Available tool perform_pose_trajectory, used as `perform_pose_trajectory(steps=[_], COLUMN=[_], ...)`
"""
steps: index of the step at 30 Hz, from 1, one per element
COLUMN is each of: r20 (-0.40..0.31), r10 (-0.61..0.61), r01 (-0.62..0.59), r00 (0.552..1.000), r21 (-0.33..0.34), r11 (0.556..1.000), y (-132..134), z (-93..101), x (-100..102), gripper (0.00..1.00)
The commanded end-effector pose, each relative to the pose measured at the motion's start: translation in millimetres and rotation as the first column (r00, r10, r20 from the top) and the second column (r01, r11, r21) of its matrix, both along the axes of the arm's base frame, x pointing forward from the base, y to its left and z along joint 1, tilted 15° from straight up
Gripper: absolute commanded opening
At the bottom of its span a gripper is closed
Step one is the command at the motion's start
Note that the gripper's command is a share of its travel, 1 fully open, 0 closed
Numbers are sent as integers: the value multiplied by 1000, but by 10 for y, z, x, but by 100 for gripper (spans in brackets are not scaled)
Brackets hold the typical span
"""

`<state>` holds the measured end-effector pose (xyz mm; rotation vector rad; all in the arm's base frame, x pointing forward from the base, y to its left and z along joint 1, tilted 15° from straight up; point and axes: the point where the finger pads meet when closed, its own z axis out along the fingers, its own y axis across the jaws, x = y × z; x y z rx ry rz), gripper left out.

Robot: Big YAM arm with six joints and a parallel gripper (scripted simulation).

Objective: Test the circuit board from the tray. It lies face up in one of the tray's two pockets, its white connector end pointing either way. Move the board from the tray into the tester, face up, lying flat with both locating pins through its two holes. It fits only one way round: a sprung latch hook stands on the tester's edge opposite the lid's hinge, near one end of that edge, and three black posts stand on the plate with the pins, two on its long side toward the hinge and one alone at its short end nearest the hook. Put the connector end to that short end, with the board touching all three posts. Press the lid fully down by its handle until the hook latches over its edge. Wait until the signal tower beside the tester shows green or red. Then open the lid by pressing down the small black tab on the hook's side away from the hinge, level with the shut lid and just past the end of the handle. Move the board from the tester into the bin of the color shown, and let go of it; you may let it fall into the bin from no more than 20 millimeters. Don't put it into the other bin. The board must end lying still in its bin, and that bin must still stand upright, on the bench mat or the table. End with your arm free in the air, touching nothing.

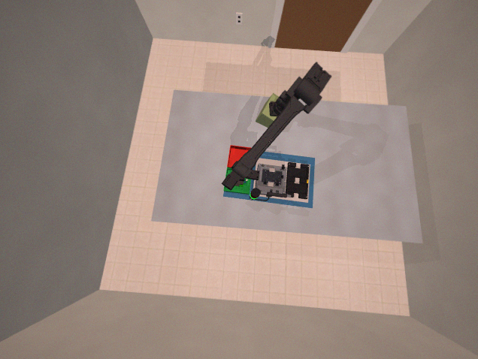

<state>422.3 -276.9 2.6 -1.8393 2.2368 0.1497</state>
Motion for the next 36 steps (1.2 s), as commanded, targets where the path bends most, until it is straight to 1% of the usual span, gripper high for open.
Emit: perform_pose_trajectory(steps=[1,19,25,28,29,30,32,34,36], r20=[72,72,63,62,91,84,60,59,41], r10=[8,8,9,10,12,12,6,0,-4], r01=[-5,-5,-6,-7,-6,-7,-3,2,5], r00=[997,997,998,998,996,996,998,998,999], r21=[-52,-52,-44,-44,-66,-60,-42,-41,-27], r11=[999,999,999,999,998,998,999,999,1000], y=[-225,-224,-191,-179,-188,-169,-139,-144,-84], z=[265,262,154,144,324,265,85,43,-79], x=[265,266,283,291,331,334,317,314,227], gripper=[72,72,72,72,72,72,72,72,72])
